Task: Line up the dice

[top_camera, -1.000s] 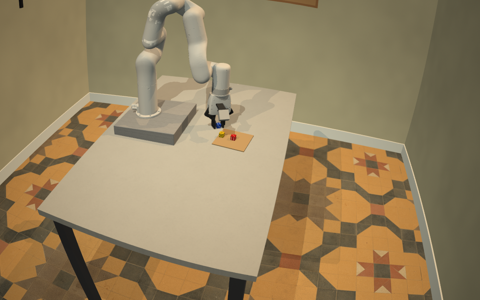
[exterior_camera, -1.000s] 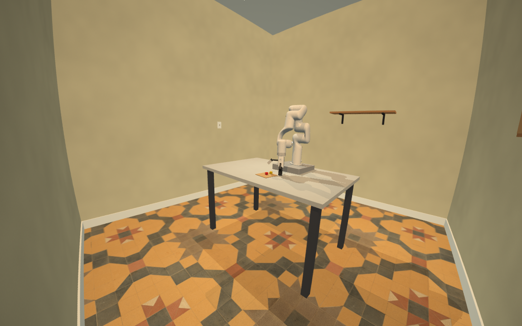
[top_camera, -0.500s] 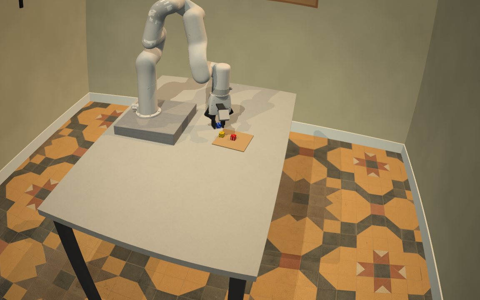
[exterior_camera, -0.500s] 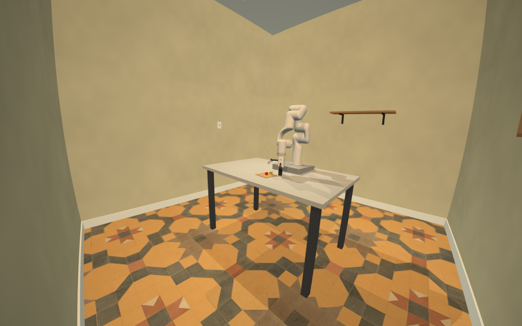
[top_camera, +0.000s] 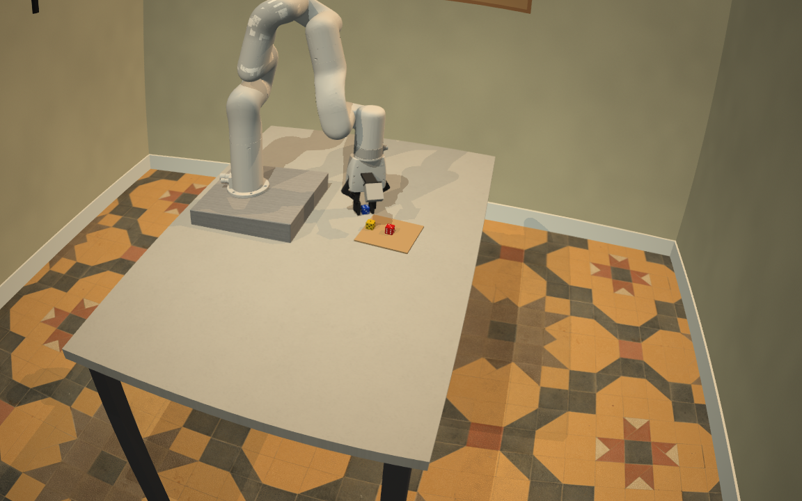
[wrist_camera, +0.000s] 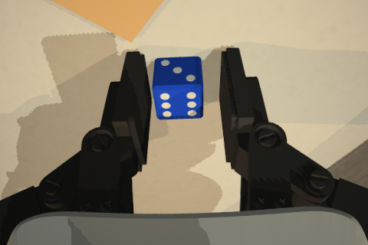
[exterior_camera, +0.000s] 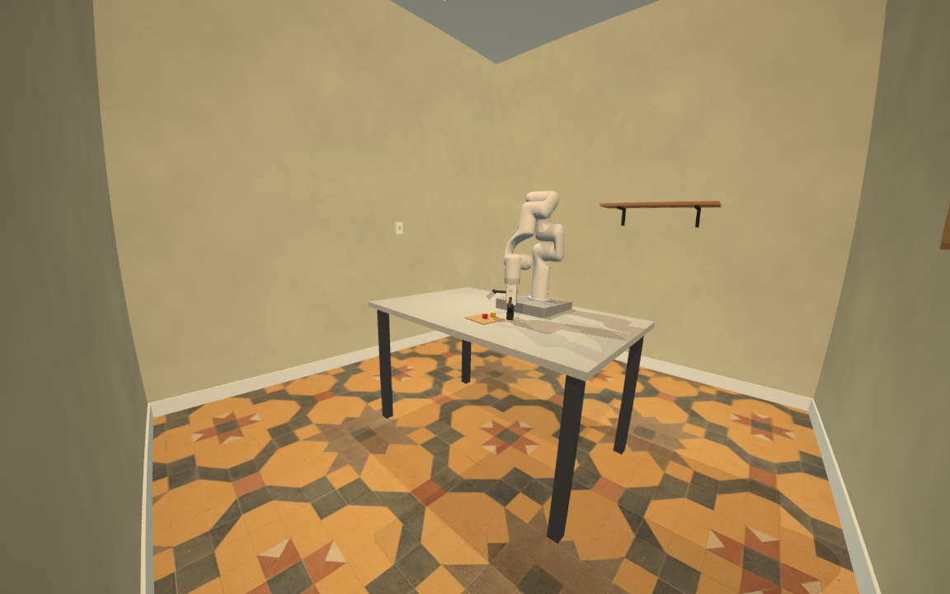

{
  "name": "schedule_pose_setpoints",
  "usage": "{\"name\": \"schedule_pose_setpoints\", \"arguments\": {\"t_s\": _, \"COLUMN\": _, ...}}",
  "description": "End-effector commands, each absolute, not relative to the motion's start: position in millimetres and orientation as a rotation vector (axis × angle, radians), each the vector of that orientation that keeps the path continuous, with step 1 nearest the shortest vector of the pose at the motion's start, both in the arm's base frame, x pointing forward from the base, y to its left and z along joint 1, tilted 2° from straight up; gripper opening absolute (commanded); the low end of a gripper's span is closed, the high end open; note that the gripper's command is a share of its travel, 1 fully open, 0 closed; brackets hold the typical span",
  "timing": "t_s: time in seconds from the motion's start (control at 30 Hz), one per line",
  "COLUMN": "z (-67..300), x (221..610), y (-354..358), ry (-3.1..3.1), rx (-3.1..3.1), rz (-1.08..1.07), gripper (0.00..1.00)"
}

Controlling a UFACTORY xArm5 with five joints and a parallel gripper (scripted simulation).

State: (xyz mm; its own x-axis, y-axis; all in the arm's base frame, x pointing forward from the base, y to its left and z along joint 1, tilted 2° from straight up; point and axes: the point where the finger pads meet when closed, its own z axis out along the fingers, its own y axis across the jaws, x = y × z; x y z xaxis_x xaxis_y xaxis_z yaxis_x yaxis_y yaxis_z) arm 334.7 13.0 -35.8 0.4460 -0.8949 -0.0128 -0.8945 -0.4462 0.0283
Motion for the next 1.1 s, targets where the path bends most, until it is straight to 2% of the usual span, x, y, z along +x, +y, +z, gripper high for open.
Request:
{"name": "schedule_pose_setpoints", "arguments": {"t_s": 0.0, "z": -35.1, "x": 335.9, "y": 13.0, "ry": -1.645, "rx": 2.658, "rz": -0.037, "gripper": 0.36}}
{"name": "schedule_pose_setpoints", "arguments": {"t_s": 0.07, "z": -35.1, "x": 335.9, "y": 13.0, "ry": -1.645, "rx": 2.658, "rz": -0.037, "gripper": 0.36}}
{"name": "schedule_pose_setpoints", "arguments": {"t_s": 0.1, "z": -35.1, "x": 335.9, "y": 13.0, "ry": -1.645, "rx": 2.658, "rz": -0.037, "gripper": 0.15}}
{"name": "schedule_pose_setpoints", "arguments": {"t_s": 1.07, "z": -35.1, "x": 335.9, "y": 13.0, "ry": -1.645, "rx": 2.658, "rz": -0.037, "gripper": 0.15}}
